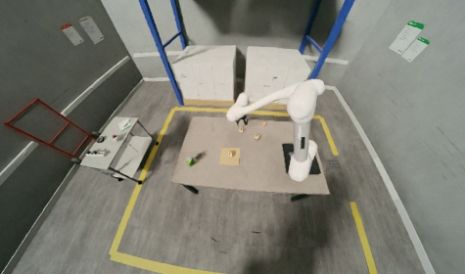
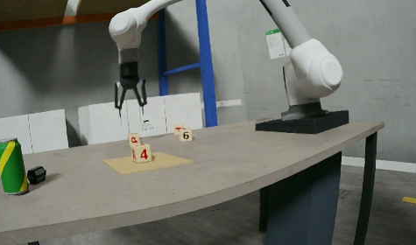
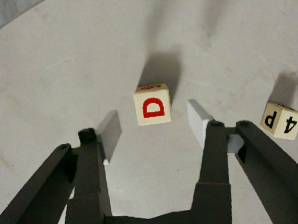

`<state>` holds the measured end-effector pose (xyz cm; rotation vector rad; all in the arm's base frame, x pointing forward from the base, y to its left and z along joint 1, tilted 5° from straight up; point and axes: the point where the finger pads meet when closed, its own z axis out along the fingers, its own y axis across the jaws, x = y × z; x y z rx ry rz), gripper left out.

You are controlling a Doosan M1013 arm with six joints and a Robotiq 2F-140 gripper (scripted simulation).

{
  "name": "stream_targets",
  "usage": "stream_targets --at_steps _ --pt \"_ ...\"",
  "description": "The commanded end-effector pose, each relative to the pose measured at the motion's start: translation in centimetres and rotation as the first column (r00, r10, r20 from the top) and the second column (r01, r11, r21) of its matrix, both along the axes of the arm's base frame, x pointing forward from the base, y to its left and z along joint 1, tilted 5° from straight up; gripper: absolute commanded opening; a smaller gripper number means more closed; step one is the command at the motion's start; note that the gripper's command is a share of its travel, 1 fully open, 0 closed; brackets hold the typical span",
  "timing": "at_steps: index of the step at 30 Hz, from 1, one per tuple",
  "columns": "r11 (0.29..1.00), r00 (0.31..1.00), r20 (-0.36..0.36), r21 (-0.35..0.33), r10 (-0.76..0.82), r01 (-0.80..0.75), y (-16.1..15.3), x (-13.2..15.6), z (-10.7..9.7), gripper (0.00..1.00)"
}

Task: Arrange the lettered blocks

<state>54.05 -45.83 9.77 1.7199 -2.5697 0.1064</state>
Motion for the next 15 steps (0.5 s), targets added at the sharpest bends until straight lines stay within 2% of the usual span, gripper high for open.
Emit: stream_targets --at_steps 1,15 --pt "1.0 1.0 0.001 -0.001 0.0 0.0 0.0 0.0 -0.3 0.55" --pt "1.0 1.0 0.001 -0.001 0.0 0.0 -0.2 0.0 -1.7 0.55"
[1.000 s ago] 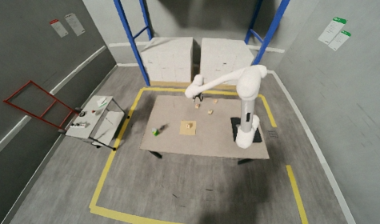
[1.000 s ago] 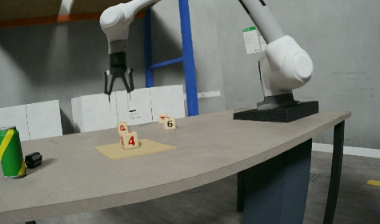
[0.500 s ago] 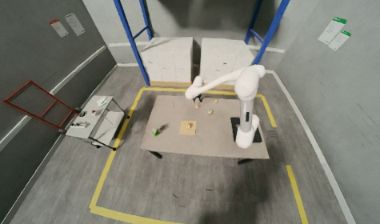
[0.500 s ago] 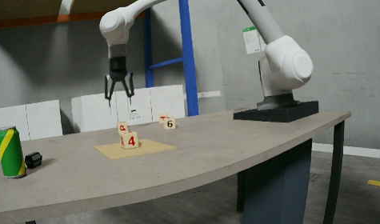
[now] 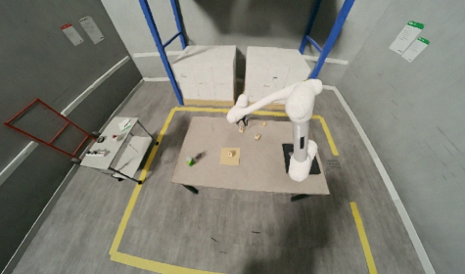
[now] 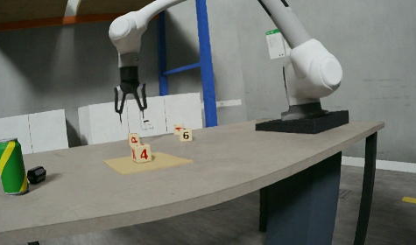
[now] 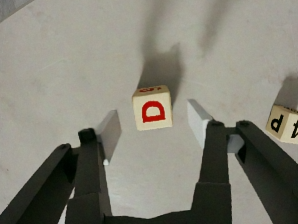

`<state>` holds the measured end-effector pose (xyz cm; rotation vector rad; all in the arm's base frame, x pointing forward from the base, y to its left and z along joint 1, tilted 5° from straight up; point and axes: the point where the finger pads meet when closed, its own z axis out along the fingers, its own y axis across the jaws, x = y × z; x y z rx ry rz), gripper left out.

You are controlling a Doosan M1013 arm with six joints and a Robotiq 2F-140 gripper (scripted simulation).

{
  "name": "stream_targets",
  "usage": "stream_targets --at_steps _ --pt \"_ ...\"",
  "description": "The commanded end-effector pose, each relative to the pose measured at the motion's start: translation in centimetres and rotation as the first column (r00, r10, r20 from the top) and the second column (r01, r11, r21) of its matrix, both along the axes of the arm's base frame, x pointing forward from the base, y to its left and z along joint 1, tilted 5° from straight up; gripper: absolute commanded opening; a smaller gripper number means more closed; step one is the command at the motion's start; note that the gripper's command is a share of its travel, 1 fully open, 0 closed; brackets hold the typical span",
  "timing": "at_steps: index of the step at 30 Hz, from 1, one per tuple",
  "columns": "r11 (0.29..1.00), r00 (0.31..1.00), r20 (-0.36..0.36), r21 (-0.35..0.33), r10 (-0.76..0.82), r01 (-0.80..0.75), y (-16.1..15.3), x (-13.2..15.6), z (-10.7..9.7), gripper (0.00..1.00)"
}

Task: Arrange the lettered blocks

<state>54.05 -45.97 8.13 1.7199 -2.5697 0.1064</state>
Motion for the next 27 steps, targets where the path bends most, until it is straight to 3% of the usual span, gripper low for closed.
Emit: stream_targets --at_steps 1,27 --pt "1.0 1.0 0.001 -0.001 0.0 0.0 -0.03 0.04 -0.08 0.55" --pt "1.0 1.0 0.001 -0.001 0.0 0.0 -0.07 0.07 -0.37 0.55"
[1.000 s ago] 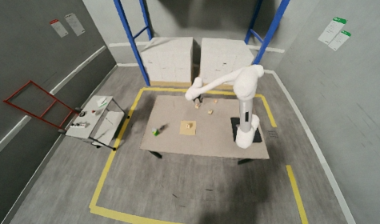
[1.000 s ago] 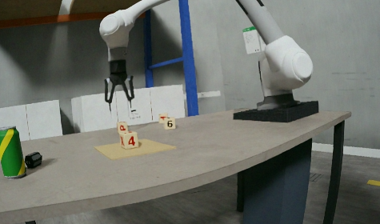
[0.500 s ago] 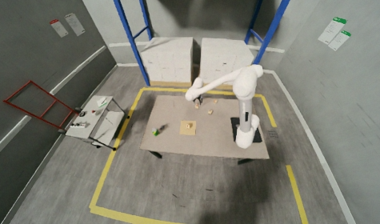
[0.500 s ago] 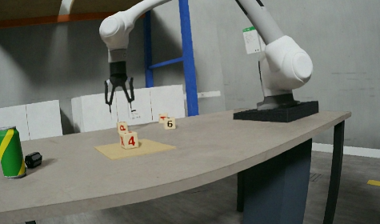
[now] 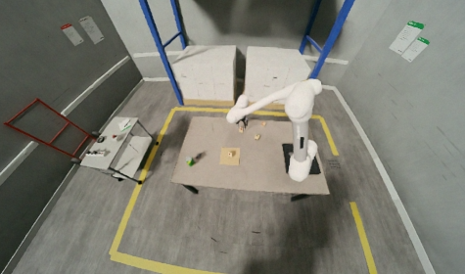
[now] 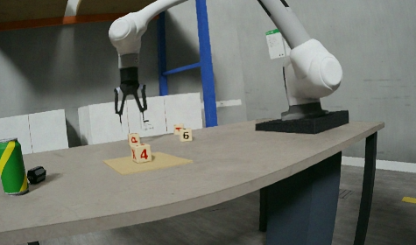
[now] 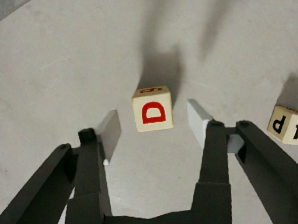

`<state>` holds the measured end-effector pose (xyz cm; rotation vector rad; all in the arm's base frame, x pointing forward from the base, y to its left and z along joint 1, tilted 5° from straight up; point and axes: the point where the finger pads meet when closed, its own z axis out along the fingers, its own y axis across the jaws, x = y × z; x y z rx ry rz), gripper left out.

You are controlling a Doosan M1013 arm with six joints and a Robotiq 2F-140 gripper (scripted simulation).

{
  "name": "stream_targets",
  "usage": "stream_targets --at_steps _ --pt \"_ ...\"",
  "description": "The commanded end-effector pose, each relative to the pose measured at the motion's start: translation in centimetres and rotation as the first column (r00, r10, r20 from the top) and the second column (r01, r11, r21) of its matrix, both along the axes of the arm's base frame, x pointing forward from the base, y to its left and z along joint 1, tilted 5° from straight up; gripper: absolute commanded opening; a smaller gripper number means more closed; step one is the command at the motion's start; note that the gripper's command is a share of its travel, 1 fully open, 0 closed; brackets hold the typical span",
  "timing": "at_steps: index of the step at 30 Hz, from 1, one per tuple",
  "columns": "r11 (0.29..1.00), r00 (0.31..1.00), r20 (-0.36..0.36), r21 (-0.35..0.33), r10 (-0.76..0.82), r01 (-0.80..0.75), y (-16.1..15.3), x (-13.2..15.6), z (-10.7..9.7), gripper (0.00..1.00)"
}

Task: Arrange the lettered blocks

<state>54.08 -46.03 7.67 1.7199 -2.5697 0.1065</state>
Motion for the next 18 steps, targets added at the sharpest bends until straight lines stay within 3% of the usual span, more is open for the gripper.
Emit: stream_targets --at_steps 1,18 --pt "1.0 1.0 0.001 -0.001 0.0 0.0 -0.02 0.04 0.09 0.55" --pt "1.0 1.0 0.001 -0.001 0.0 0.0 -0.05 0.07 -0.11 0.55"
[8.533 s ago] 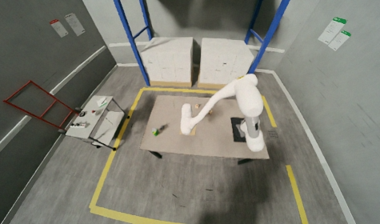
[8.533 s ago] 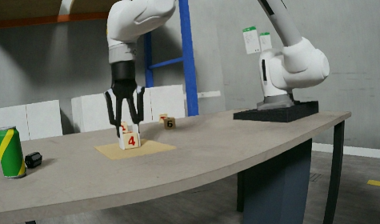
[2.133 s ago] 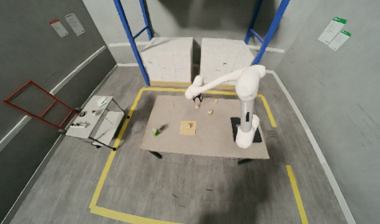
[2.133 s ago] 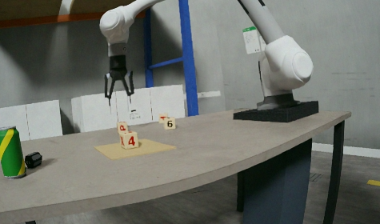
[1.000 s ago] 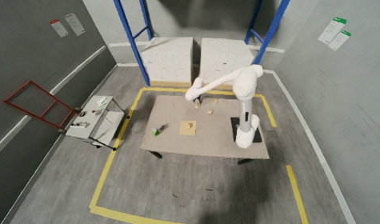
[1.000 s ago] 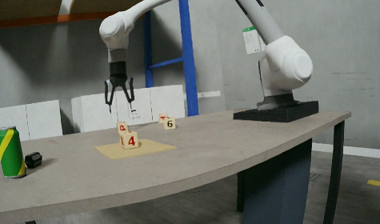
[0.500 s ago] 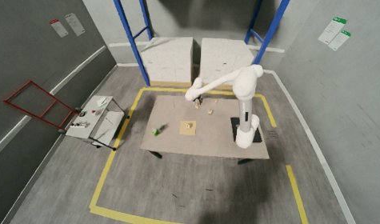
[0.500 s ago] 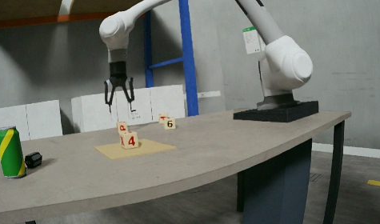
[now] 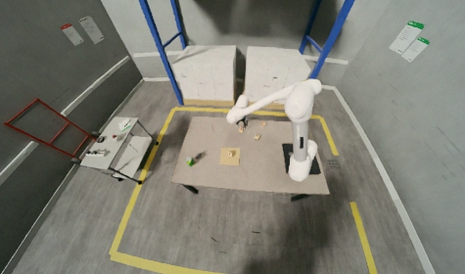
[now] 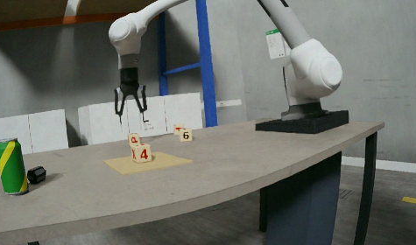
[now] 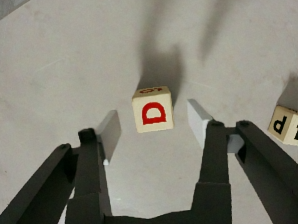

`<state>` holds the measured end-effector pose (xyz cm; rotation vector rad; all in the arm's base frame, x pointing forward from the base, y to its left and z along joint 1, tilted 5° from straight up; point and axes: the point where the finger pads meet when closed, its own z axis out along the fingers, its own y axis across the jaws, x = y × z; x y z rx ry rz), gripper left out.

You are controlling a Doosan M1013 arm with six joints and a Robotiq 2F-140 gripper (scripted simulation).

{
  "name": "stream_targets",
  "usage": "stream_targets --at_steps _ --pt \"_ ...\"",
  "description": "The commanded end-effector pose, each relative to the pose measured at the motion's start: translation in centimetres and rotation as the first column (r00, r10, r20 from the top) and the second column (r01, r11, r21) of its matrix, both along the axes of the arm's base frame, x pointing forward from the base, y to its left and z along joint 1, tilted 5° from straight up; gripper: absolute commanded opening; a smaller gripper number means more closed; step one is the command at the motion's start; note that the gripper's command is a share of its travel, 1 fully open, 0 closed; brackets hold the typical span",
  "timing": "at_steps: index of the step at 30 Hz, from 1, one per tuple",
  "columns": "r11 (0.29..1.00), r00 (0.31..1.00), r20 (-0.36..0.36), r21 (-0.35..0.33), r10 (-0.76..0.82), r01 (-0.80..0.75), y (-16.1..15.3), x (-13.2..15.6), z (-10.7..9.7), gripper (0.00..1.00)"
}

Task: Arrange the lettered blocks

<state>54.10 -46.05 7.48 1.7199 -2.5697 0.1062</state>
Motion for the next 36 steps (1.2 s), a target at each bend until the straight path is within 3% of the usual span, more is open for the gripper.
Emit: stream_targets --at_steps 1,15,35,36 --pt "1.0 1.0 0.001 -0.001 0.0 0.0 0.0 0.0 0.0 0.55" --pt "1.0 1.0 0.001 -0.001 0.0 0.0 -0.4 0.0 -3.9 0.55" --pt "1.0 1.0 0.001 -0.001 0.0 0.0 -0.4 0.0 -5.0 0.55" --pt "1.0 1.0 0.001 -0.001 0.0 0.0 -0.4 0.0 -5.0 0.44"
